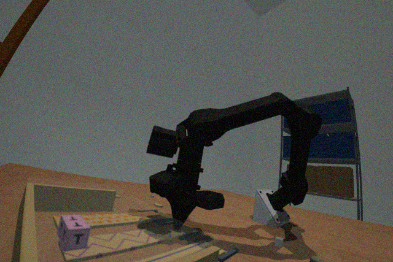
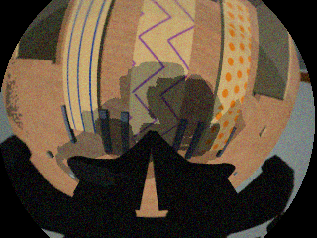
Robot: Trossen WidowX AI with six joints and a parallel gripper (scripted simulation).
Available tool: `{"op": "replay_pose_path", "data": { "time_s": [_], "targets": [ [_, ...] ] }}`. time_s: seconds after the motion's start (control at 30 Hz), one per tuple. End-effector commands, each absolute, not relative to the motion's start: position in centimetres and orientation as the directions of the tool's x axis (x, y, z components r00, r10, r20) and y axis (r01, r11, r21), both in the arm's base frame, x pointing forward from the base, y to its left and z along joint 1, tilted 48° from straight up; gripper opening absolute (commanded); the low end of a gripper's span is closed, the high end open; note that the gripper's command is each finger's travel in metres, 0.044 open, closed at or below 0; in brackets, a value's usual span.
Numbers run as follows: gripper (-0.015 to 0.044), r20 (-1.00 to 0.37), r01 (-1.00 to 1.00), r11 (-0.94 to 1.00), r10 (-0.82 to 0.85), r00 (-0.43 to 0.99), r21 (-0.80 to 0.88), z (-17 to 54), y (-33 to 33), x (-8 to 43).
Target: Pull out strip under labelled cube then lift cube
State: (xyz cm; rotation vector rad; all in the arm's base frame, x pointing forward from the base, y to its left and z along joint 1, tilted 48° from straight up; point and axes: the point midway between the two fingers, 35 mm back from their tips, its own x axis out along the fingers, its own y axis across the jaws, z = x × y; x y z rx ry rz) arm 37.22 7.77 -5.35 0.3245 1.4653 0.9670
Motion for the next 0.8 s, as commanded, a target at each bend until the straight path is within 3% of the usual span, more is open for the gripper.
{"op": "replay_pose_path", "data": {
  "time_s": [0.0,0.77],
  "targets": [
    [0.0000,-0.679,-0.342,0.603,0.712,-0.179,0.721,-5.6,7.7,36.5],
    [0.0000,-0.680,-0.342,0.603,0.711,-0.179,0.721,-5.2,6.8,35.6]
  ]
}}
